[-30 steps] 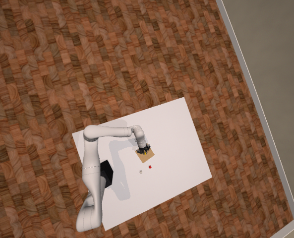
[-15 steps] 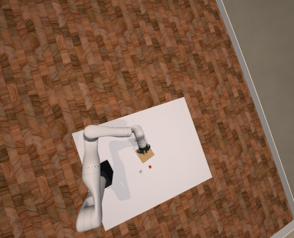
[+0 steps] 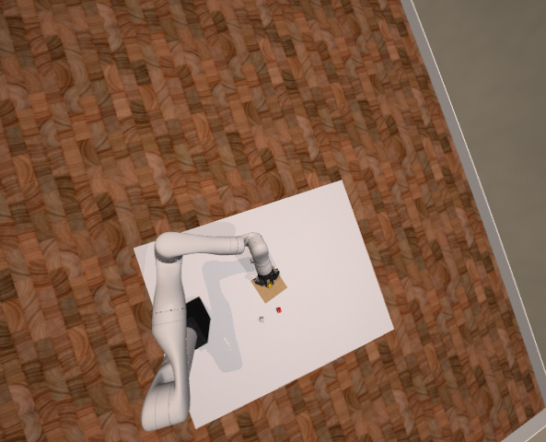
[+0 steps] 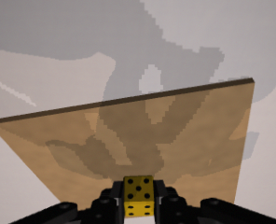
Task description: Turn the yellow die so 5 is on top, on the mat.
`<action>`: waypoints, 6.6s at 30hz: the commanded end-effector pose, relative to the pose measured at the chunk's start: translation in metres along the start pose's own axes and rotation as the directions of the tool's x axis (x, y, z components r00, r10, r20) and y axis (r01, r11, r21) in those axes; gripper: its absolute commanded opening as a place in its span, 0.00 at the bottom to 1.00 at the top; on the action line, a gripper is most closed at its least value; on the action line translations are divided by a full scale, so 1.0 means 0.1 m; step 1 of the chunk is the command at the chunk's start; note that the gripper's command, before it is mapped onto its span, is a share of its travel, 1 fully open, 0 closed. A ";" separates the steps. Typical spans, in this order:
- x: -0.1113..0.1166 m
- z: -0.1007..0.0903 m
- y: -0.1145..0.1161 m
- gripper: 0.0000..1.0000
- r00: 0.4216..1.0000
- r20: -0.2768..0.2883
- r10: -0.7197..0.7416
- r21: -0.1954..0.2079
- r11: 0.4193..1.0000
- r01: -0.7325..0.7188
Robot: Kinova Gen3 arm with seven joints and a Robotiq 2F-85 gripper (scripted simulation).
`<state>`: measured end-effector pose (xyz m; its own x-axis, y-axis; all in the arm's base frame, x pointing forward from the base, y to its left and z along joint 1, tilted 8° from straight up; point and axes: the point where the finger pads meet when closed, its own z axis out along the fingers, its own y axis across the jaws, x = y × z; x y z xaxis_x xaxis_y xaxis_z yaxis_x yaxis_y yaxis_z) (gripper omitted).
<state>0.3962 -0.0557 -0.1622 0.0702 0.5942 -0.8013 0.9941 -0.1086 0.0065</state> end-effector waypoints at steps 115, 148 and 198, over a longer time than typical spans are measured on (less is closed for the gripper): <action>-0.55 -0.45 0.00 0.15 0.864 -0.503 0.002 -0.002 1.000 -0.003; -0.59 -0.42 0.00 0.15 0.711 -0.703 0.001 0.000 1.000 -0.002; -0.60 -0.35 -0.01 0.15 0.371 -0.929 0.001 0.004 1.000 0.007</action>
<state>0.3936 -0.0518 -0.0930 0.0774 0.9697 0.2319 0.9969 -0.0790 -0.0022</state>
